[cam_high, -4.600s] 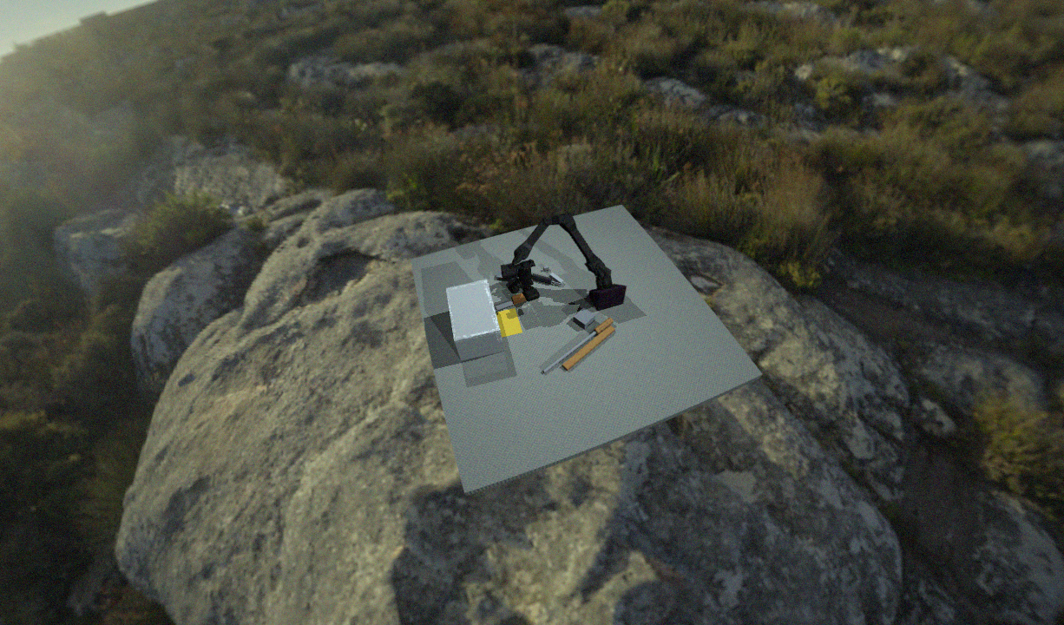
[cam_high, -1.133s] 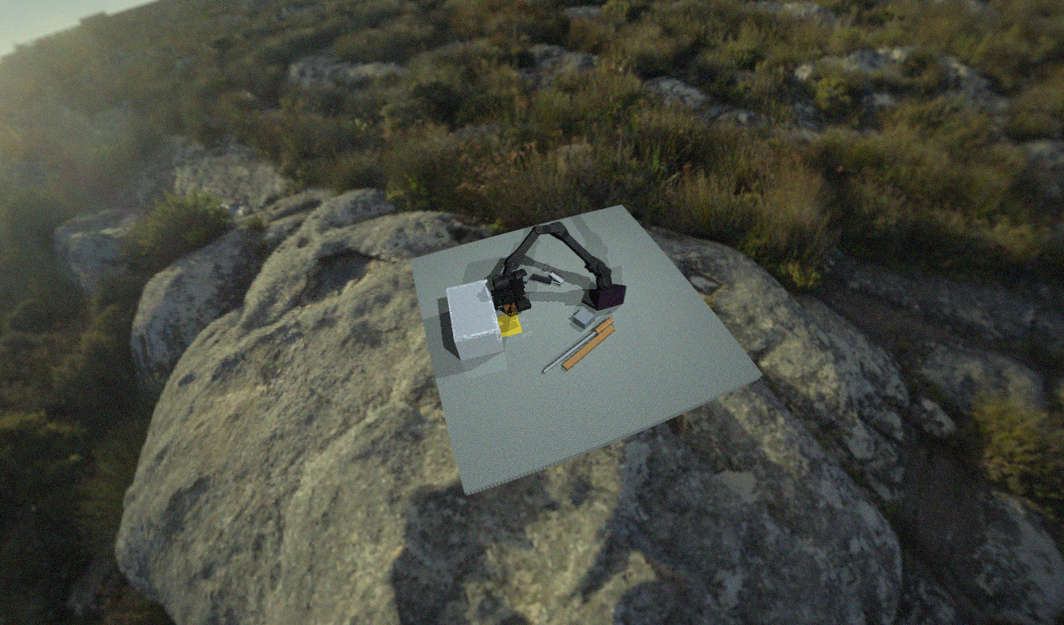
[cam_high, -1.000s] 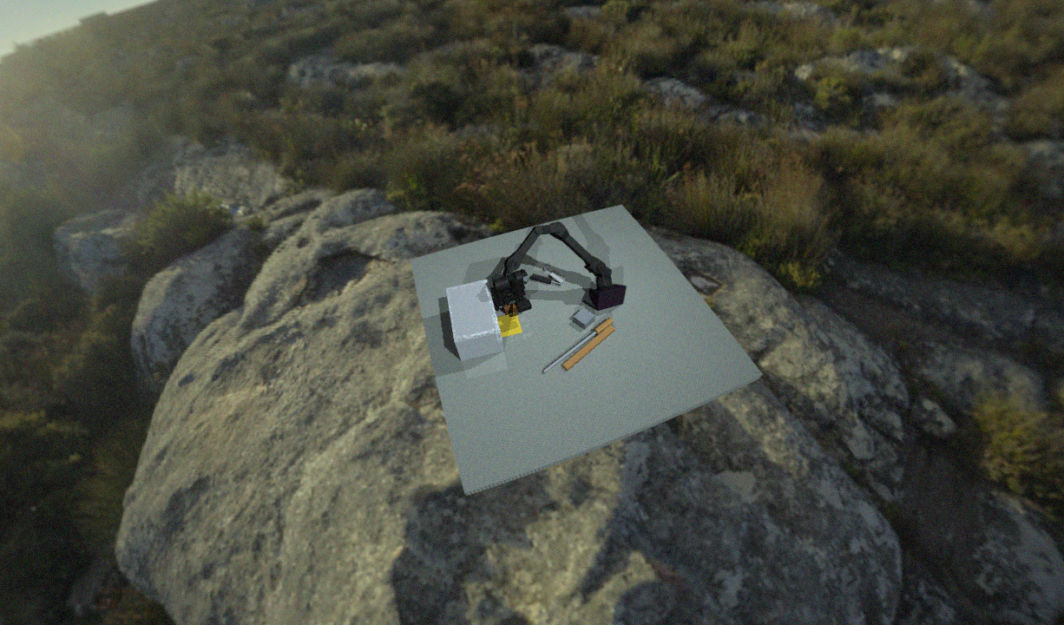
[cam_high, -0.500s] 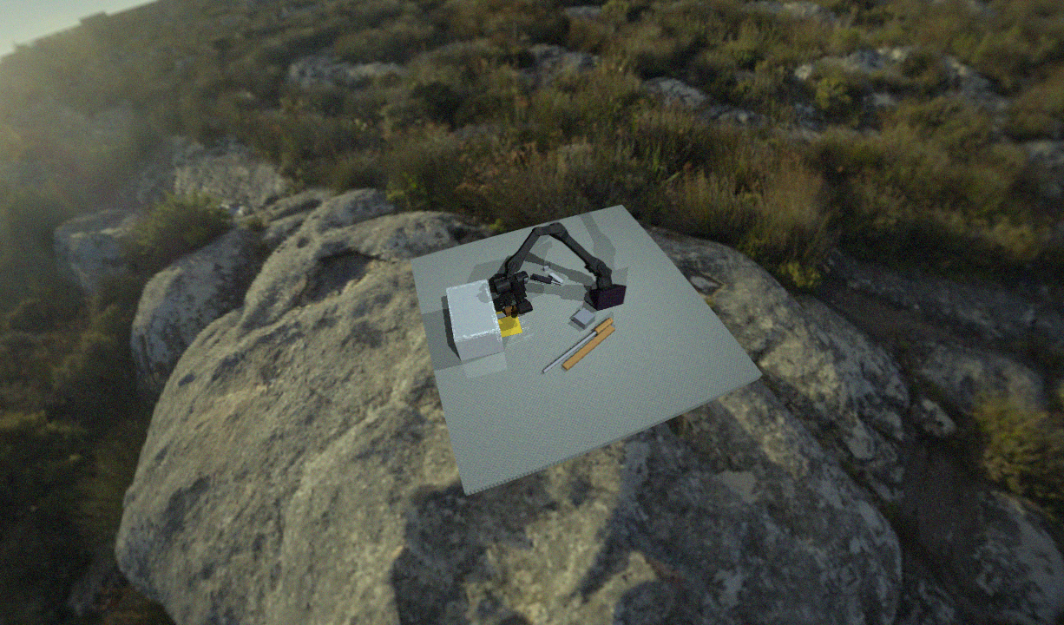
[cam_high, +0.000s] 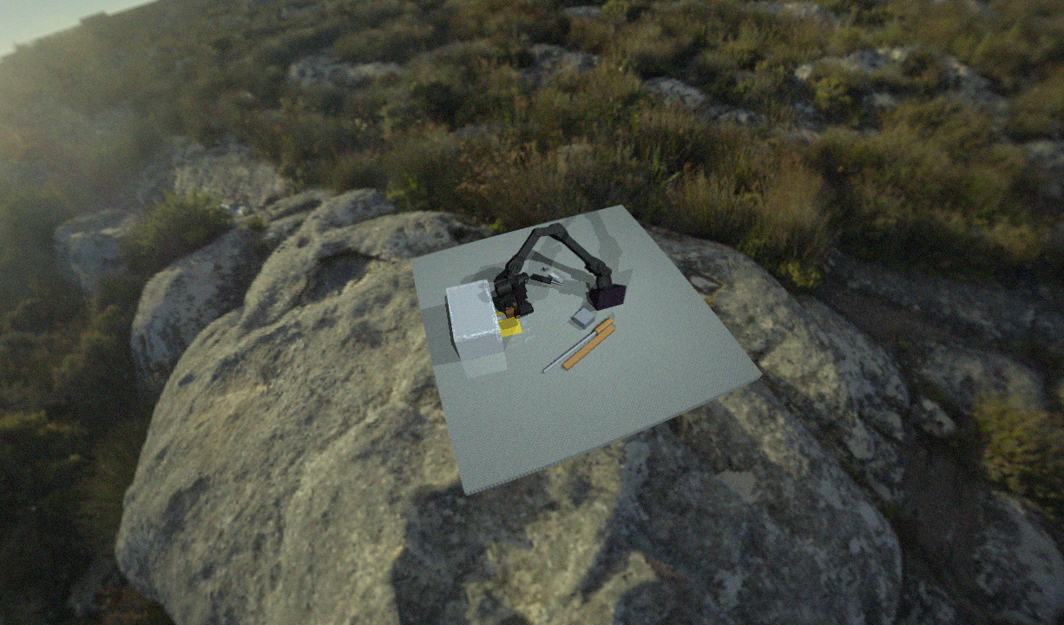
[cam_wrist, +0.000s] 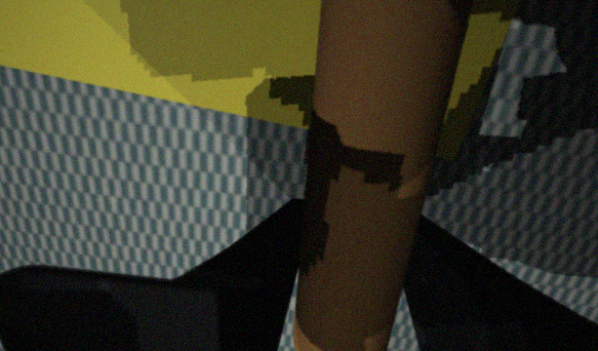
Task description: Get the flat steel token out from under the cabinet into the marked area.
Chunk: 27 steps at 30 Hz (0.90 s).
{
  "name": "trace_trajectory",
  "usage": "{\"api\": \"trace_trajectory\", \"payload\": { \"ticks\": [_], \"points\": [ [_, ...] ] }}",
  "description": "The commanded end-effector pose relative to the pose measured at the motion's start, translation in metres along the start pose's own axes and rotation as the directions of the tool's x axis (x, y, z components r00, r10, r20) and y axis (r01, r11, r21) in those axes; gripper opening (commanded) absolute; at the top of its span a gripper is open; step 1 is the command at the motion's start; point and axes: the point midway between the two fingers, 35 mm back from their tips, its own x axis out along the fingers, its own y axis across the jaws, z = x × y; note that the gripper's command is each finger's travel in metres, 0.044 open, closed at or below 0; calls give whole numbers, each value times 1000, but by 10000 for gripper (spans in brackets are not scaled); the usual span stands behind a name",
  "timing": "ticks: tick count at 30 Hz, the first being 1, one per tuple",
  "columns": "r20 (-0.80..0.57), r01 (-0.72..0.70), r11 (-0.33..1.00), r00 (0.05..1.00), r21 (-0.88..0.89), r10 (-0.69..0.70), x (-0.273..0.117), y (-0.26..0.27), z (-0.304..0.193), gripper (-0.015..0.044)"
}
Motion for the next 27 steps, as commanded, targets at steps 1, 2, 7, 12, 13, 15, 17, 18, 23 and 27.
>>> {"api": "trace_trajectory", "payload": {
  "ticks": [1, 2, 7, 12, 13, 15, 17, 18, 23, 27],
  "points": [
    [-3, -6, 1000, 1000, -6, 6, 1, 4, -1, 0],
    [-3, -6, 1000, 1000, -6, 6, 1, 4, -1, 0],
    [-3, -6, 1000, 1000, -6, 6, 1, 3, -5, 0],
    [-3, -6, 1000, 1000, -6, 6, 1, 3, -9, 0],
    [-4, -6, 1000, 1000, -6, 6, 1, 3, -10, 0],
    [-4, -6, 1000, 1000, -6, 6, 1, 3, -12, 0],
    [-4, -6, 1000, 1000, -6, 6, 1, 3, -14, 0],
    [-4, -6, 1000, 1000, -6, 6, 1, 3, -14, 0],
    [-4, -6, 1000, 1000, -7, 6, 1, 3, -19, 0],
    [-4, -6, 1000, 1000, -7, 6, 1, 2, -23, 0]
  ]
}}
